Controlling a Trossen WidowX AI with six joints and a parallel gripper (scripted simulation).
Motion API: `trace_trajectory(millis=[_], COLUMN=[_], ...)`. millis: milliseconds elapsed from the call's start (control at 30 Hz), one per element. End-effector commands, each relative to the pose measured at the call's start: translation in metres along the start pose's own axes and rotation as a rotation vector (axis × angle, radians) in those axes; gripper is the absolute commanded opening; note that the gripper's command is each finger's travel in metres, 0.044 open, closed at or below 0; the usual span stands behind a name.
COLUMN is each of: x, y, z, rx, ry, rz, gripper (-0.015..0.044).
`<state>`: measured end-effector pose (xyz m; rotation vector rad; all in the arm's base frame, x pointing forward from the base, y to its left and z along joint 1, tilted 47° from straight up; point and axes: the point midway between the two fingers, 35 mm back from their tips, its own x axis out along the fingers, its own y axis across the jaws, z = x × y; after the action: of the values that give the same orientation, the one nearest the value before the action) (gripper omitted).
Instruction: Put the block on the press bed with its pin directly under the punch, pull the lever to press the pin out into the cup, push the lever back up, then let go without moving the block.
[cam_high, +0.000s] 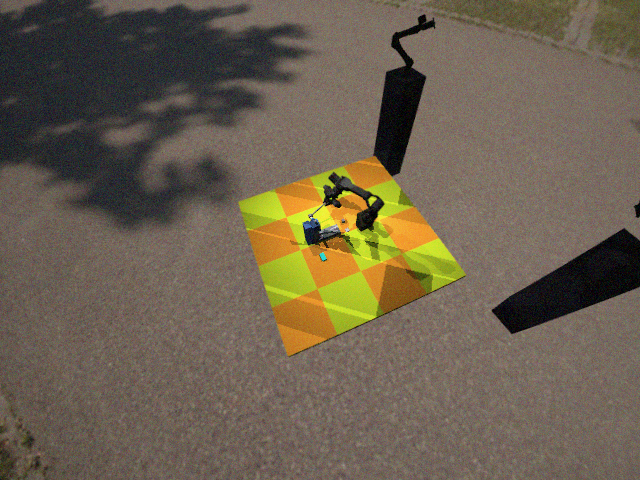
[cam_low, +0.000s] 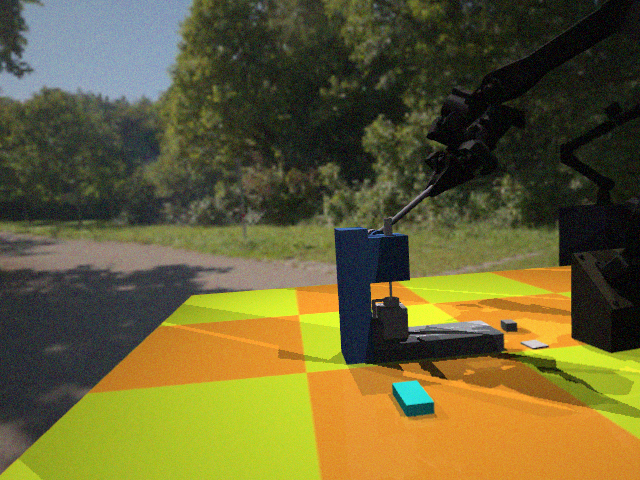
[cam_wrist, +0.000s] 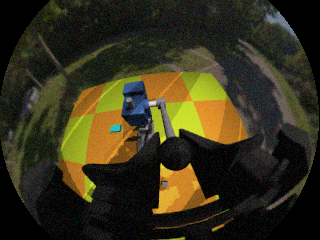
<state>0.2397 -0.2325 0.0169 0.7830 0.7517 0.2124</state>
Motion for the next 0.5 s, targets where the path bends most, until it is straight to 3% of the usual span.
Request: trace_trajectory(millis=[0,467], x=[0.0021,0.0036], y=[0.0000,0.0001], z=[-0.0109,-0.0175], rx=[0.017,0.017], ry=[0.021,0.021], rz=[-0.003,-0.003], gripper=[0.0000,0.0000])
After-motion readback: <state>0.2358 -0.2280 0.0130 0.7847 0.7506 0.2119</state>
